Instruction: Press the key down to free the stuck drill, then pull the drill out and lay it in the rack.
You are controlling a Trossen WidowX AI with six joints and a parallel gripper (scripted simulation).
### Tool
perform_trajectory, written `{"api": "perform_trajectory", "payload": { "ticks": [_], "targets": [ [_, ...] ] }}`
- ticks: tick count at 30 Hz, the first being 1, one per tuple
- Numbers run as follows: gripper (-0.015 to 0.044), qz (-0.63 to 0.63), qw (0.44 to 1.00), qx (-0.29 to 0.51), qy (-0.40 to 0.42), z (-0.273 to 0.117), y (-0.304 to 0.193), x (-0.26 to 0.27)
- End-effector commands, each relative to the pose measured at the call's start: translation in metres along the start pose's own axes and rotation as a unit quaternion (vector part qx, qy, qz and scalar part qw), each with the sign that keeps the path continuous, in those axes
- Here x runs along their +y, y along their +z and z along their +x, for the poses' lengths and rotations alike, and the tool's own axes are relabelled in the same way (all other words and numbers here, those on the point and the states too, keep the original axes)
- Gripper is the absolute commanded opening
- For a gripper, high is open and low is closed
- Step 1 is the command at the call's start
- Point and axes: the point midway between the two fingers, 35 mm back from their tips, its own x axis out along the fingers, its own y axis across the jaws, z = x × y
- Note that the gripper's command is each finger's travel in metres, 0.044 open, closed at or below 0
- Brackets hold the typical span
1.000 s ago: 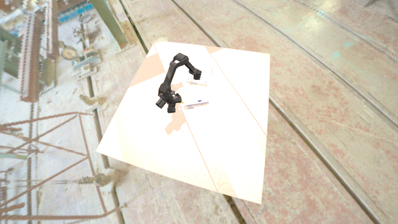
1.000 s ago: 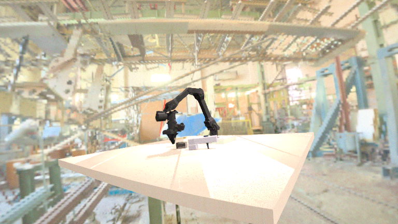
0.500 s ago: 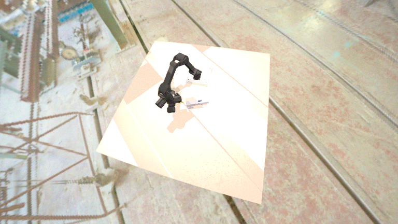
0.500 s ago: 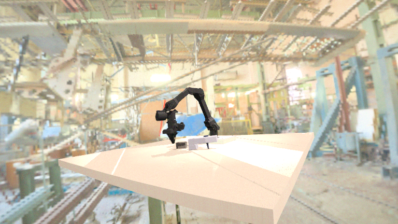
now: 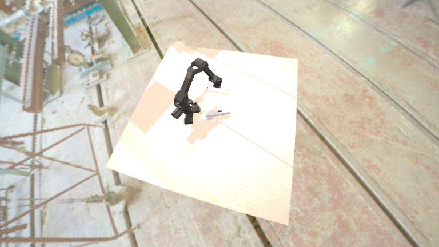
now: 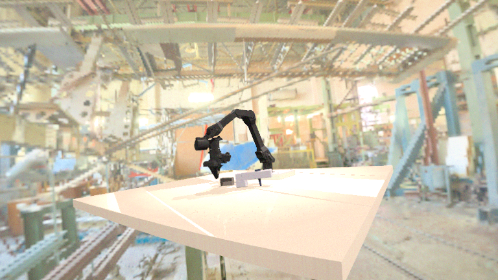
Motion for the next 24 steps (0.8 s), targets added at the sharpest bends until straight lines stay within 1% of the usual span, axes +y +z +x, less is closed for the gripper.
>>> {"api": "perform_trajectory", "payload": {
  "ticks": [1,24],
  "targets": [
    [0.0,0.0,1.0,0.002,-0.001,-0.0029,-0.0012,-0.0012],
    [0.0,0.0,1.0,0.002,-0.002,-0.0074,-0.0025,-0.0026]
  ]
}}
